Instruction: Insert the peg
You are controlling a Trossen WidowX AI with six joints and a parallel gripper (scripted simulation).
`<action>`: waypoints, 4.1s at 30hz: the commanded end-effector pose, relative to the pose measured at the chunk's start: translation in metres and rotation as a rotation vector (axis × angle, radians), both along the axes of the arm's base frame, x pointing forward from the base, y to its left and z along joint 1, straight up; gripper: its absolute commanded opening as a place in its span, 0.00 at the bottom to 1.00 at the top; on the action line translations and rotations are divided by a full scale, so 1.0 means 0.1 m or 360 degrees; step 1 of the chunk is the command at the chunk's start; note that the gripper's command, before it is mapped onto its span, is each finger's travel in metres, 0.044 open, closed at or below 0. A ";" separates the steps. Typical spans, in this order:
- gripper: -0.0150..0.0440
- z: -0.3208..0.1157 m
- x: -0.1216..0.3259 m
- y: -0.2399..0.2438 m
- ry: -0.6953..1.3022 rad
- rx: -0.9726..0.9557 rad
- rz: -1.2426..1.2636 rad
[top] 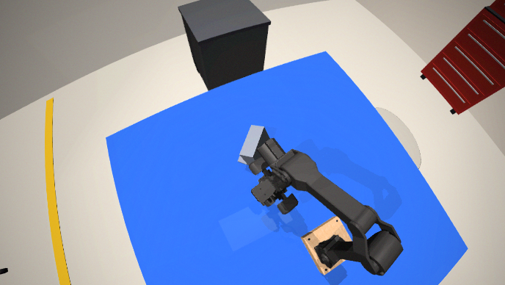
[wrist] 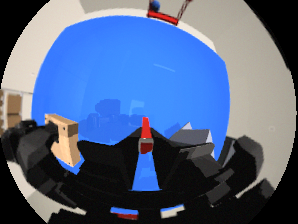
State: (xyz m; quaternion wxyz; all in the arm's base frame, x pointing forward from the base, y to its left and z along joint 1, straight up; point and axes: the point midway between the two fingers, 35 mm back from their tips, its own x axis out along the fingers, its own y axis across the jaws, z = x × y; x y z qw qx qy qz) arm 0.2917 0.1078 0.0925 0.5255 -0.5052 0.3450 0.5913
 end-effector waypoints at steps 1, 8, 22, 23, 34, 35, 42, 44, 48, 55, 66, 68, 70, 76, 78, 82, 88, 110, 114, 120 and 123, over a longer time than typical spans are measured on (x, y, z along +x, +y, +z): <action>0.25 -0.04 0.02 -0.03 0.0013 0.0046 -0.0057; 0.25 -0.06 0.08 -0.07 0.0013 0.0113 -0.0130; 0.25 -0.10 0.18 -0.17 0.0008 0.0245 -0.0271; 0.25 -0.11 0.19 -0.18 0.0008 0.0255 -0.0281; 0.25 -0.13 0.27 -0.26 0.0000 0.0359 -0.0388; 0.25 -0.13 0.28 -0.27 0.0000 0.0368 -0.0398; 0.25 -0.15 0.32 -0.33 -0.0007 0.0435 -0.0464; 0.25 -0.15 0.34 -0.35 -0.0009 0.0454 -0.0483; 0.25 -0.16 0.36 -0.39 -0.0013 0.0491 -0.0520; 0.25 -0.17 0.40 -0.45 -0.0021 0.0558 -0.0583; 0.25 -0.18 0.46 -0.56 -0.0037 0.0662 -0.0679; 0.25 -0.18 0.47 -0.58 -0.0040 0.0680 -0.0696; 0.25 -0.18 0.48 -0.61 -0.0043 0.0699 -0.0712; 0.25 -0.18 0.51 -0.67 -0.0054 0.0756 -0.0762; 0.25 -0.18 0.52 -0.69 -0.0057 0.0775 -0.0778; 0.25 -0.18 0.53 -0.74 -0.0065 0.0812 -0.0810; 0.25 -0.18 0.56 -0.81 -0.0077 0.0869 -0.0857; 0.25 -0.17 0.61 -1.07 -0.0127 0.1074 -0.1016; 0.25 -0.16 0.61 -1.12 -0.0137 0.1111 -0.1043; 0.25 -0.16 0.62 -1.20 -0.0153 0.1166 -0.1081; 0.25 -0.15 0.62 -1.24 -0.0162 0.1194 -0.1100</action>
